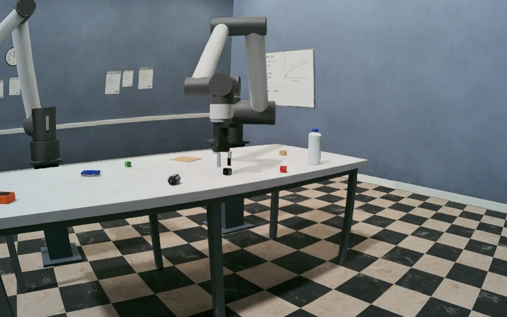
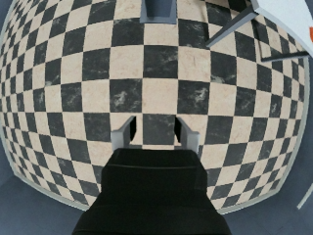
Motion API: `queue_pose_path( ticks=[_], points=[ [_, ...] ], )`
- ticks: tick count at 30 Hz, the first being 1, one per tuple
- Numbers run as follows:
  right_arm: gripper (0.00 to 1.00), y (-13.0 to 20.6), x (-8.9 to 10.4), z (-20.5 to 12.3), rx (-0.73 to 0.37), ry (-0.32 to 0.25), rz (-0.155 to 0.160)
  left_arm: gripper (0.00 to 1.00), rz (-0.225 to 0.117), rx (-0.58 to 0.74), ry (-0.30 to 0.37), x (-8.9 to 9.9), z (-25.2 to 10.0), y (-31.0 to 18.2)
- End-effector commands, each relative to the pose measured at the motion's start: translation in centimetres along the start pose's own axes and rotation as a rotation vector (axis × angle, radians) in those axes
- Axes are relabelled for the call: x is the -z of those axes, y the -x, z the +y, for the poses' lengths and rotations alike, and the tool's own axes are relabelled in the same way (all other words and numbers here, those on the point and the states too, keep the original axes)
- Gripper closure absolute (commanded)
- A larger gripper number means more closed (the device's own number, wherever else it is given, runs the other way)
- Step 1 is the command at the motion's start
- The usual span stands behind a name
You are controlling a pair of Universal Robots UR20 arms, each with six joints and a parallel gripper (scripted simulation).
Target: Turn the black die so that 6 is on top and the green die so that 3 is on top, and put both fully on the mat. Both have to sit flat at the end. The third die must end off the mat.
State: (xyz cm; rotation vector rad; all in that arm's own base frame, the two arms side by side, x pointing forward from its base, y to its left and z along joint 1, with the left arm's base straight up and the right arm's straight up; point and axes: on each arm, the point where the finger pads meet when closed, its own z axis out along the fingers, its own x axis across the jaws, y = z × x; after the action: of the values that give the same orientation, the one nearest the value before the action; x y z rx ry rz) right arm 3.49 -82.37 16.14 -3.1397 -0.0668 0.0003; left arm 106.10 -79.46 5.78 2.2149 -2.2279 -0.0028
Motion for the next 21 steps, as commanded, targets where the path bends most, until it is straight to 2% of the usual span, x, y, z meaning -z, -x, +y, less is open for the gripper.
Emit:
queue_pose_path(
  ticks=[1,21],
  points=[
    [0.00,-0.01,0.06,0.05,0.000,0.001,0.000,0.00,0.001,0.000,-0.001,0.17,-0.85,0.58],
    [0.00,-0.01,0.06,0.05,0.000,0.001,0.000,0.00,0.001,0.000,-0.001,0.17,-1.29,0.93]
  ],
)
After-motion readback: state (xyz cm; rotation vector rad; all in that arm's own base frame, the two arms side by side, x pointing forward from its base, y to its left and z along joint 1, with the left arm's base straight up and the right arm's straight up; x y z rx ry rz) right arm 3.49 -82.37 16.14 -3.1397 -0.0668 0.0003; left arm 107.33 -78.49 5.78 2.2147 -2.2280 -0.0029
